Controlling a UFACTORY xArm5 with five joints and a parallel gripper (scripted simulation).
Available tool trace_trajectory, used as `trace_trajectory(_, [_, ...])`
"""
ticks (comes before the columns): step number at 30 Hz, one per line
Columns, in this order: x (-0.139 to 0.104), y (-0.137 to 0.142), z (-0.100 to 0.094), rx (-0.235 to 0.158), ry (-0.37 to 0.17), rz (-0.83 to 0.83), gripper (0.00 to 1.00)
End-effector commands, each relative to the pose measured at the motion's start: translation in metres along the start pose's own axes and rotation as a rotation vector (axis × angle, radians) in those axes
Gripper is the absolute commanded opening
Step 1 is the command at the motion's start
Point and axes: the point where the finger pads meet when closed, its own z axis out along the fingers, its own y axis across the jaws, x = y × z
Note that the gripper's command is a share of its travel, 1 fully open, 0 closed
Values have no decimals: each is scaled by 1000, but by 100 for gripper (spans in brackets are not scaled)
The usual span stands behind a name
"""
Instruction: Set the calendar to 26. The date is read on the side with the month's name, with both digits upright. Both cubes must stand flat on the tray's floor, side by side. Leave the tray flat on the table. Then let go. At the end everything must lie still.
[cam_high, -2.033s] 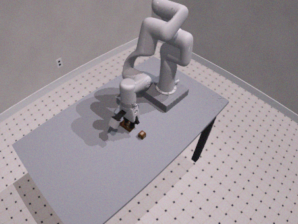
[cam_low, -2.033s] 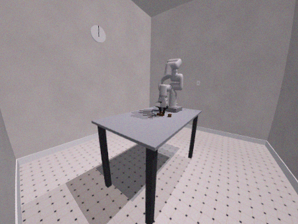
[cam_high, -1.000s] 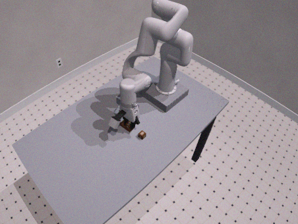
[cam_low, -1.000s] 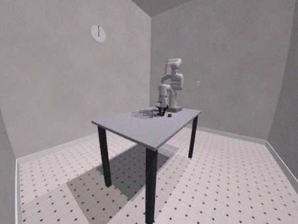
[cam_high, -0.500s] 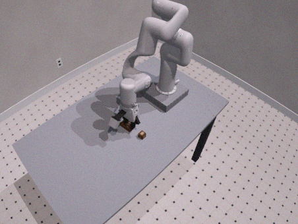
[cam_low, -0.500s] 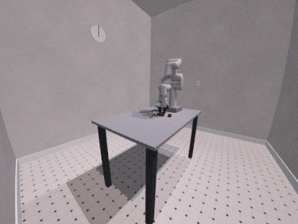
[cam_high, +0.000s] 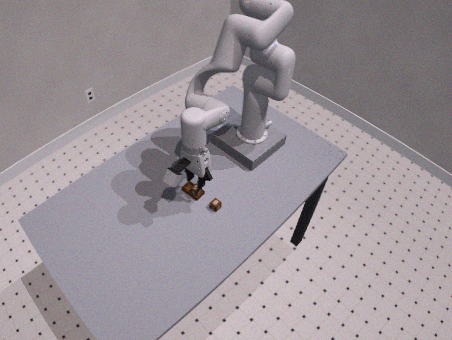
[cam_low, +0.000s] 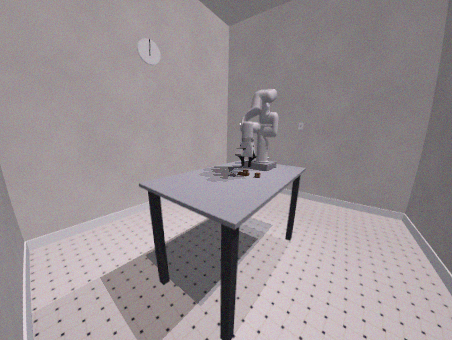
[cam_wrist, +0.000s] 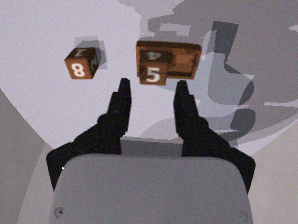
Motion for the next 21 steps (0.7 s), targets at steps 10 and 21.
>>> trace_trajectory(10, [0,0,-46,0,1,0,47])
trace_trajectory(21, [0,0,-47,0,1,0,100])
